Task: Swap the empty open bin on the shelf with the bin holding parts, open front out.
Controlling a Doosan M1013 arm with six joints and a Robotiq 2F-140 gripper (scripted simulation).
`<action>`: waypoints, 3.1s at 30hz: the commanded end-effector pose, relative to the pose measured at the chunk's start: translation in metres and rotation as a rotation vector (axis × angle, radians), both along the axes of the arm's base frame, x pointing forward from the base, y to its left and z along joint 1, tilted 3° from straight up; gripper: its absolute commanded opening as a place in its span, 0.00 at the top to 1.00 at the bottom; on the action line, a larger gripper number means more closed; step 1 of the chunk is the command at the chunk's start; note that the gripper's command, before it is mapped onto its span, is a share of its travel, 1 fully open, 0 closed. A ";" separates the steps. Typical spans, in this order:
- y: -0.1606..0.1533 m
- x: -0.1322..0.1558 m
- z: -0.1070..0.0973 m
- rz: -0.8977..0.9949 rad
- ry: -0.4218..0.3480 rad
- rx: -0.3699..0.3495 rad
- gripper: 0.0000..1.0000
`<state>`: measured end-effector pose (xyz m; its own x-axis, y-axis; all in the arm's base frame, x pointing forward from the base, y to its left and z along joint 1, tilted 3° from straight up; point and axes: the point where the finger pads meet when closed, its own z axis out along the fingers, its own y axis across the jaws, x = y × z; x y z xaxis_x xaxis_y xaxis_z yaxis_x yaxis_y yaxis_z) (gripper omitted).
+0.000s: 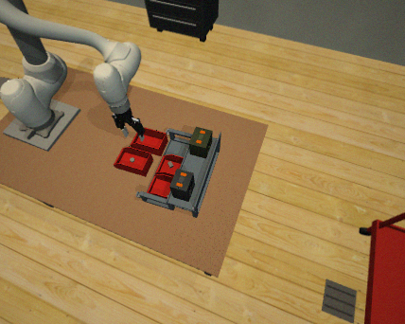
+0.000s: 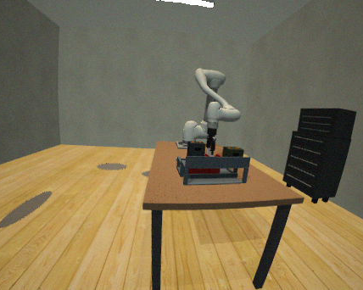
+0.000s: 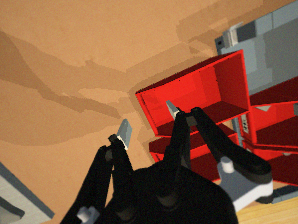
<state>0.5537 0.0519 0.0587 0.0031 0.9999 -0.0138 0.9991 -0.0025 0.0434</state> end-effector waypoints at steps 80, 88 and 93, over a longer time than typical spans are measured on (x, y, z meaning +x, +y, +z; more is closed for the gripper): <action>0.002 -0.005 0.078 0.004 0.001 -0.004 0.90; 0.002 -0.005 0.078 0.004 0.001 -0.004 0.90; 0.002 -0.005 0.078 0.004 0.001 -0.004 0.90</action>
